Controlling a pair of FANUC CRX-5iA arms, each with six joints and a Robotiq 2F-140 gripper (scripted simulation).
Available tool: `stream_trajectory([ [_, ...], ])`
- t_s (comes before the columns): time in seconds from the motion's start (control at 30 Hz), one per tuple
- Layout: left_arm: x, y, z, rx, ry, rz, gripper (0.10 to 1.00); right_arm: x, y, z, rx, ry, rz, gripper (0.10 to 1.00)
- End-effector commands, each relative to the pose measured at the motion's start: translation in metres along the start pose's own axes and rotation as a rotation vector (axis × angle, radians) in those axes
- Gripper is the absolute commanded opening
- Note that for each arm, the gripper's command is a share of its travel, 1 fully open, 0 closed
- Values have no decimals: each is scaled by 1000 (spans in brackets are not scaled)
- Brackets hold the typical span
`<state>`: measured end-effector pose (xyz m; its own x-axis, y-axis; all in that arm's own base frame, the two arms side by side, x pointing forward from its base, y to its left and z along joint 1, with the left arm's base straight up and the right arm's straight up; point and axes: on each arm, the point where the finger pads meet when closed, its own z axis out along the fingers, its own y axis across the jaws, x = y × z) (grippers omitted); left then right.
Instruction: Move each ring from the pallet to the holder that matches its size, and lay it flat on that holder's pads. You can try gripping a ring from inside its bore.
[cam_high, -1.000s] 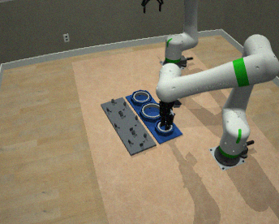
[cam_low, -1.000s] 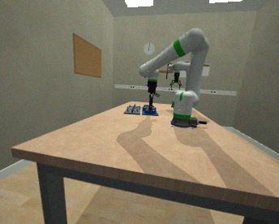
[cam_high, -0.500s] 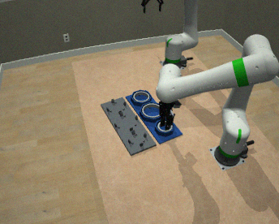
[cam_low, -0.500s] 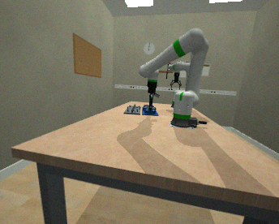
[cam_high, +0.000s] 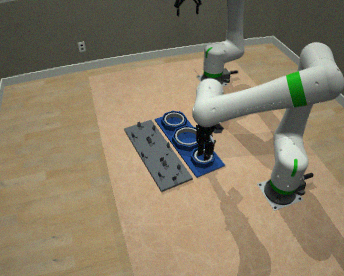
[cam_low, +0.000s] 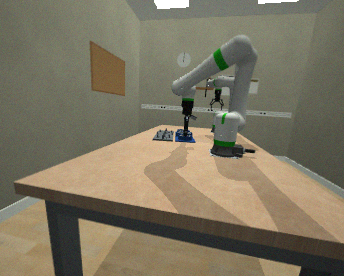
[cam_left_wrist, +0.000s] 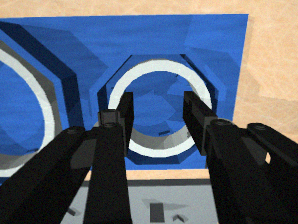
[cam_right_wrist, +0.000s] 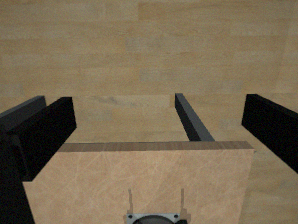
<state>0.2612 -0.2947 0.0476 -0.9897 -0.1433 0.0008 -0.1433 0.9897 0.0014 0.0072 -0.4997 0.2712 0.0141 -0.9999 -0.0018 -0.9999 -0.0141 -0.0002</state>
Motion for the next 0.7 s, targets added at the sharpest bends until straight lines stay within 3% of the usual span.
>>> stream_trajectory([
  [0.0, 0, -1, -1, 1, -1, 0, 384, 0, 0, -1, 0, 2, 0, 1000],
  [0.67, 0, -1, -1, 1, -1, 0, 402, 0, 0, -1, 0, 2, 0, 1000],
])
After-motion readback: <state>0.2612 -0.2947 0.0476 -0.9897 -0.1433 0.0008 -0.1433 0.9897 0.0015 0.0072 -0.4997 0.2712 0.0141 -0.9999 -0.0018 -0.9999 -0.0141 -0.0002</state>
